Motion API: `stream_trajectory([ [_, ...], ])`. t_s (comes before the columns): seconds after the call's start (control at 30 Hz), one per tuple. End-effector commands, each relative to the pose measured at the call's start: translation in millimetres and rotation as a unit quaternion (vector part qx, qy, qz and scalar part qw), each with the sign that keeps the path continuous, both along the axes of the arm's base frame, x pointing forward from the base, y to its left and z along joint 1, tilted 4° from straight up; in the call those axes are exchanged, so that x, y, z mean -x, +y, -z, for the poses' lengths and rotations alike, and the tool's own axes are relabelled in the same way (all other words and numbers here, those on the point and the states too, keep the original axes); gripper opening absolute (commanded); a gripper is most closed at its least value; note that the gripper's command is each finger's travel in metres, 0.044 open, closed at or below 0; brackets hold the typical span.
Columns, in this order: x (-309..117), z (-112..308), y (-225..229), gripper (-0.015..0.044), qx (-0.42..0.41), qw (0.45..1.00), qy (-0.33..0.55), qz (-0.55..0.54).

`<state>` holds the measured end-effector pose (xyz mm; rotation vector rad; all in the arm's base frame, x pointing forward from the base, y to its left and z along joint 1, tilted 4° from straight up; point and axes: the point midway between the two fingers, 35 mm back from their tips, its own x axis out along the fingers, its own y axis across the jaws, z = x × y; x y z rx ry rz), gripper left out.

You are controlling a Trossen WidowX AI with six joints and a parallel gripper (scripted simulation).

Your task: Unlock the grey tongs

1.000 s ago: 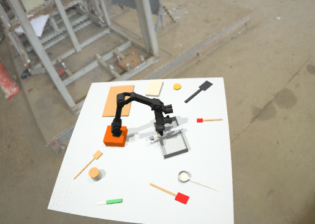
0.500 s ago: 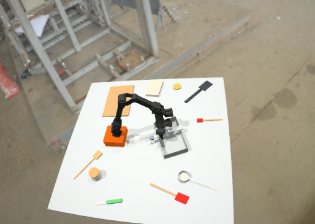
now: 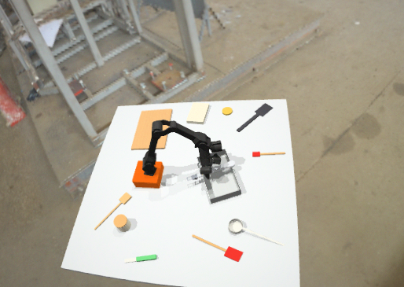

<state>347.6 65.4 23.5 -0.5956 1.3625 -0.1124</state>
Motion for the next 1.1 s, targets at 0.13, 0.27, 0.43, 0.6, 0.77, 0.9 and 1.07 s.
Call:
stream_trajectory([
  [0.13, 0, -1, 0, 0.0069, 0.0, 1.0, -0.001, 0.001],
  [0.27, 0, -1, 0, 0.0042, 0.0, 1.0, -0.001, 0.001],
  [0.43, 0, -1, 0, -0.0089, 0.0, 1.0, -0.001, 0.001],
  [0.6, 0, -37, -1, -0.015, 0.001, 1.0, -0.001, 0.0],
  [0.77, 5, -77, -5, -0.015, 0.003, 1.0, 0.0, 0.0],
  [0.9, 5, -77, -5, -0.015, 0.003, 1.0, 0.0, 0.0],
  [1.07, 5, -77, -5, -0.015, 0.001, 1.0, 0.002, -0.001],
])
